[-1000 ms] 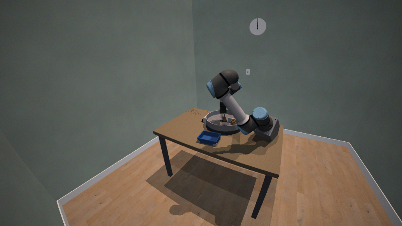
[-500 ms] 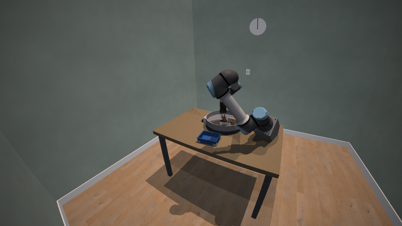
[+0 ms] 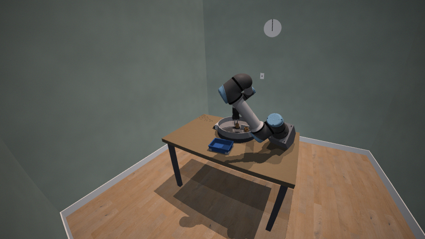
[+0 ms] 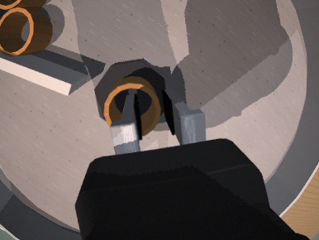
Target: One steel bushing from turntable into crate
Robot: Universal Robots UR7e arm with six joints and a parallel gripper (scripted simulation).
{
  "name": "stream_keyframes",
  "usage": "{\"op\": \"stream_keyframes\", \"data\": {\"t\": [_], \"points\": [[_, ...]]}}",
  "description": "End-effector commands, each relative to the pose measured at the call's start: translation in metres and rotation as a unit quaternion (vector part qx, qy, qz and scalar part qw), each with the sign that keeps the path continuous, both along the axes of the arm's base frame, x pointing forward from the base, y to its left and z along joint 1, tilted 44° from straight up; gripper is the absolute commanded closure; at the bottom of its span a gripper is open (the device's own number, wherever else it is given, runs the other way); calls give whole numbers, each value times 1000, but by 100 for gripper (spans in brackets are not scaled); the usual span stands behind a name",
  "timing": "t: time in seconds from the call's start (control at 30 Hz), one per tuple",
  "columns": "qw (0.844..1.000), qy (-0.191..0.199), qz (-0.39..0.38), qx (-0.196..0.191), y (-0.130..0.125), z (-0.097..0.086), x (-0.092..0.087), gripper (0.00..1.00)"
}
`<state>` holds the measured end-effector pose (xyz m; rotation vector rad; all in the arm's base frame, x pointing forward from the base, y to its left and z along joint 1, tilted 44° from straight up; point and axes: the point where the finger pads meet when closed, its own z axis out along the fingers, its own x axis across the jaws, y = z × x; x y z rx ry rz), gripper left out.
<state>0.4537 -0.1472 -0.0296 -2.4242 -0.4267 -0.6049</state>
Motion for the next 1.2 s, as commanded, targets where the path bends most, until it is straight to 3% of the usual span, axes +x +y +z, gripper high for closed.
{"op": "stream_keyframes", "data": {"t": [0.0, 1.17], "points": [[1000, 0, 0, 1, 1, -1, 1, 53], [1000, 0, 0, 0, -4, 4, -1, 53]]}}
